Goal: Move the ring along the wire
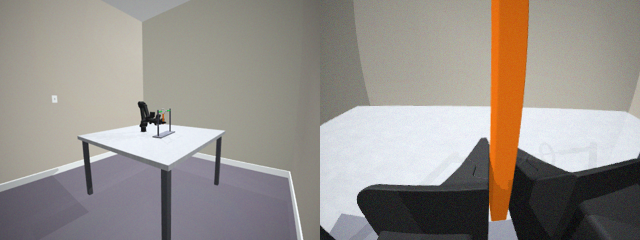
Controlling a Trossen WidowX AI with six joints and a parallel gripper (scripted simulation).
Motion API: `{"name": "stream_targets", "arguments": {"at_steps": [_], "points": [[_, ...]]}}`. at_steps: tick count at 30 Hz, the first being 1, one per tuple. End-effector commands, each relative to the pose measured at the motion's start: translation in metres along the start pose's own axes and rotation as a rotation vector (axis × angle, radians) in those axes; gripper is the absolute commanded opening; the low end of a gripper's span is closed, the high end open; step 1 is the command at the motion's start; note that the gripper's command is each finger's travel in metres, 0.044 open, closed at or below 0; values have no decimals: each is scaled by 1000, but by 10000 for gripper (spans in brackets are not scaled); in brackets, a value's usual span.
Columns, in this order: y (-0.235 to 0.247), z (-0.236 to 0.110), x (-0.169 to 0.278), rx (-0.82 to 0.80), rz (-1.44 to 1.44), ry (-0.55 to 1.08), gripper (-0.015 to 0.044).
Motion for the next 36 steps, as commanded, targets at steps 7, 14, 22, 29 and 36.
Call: {"name": "stream_targets", "arguments": {"at_steps": [7,14,22,29,36], "points": [[11,-1,0,-1,6,3,-150],[18,-1,-1,-2,6,2,-150],[25,0,-2,-2,7,1,-150],[32,0,-3,-3,8,1,-150],[39,0,-3,-3,8,0,-150]]}}
Point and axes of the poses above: the point midway between the two fingers, 35 mm back from their tips, its own z axis out along the fingers, its own y axis across the jaws, x = y × z, the point moved 10 cm from there along -z, back along the fingers, and after that the axes turned 6 degrees about -z, right-handed, at the moved point
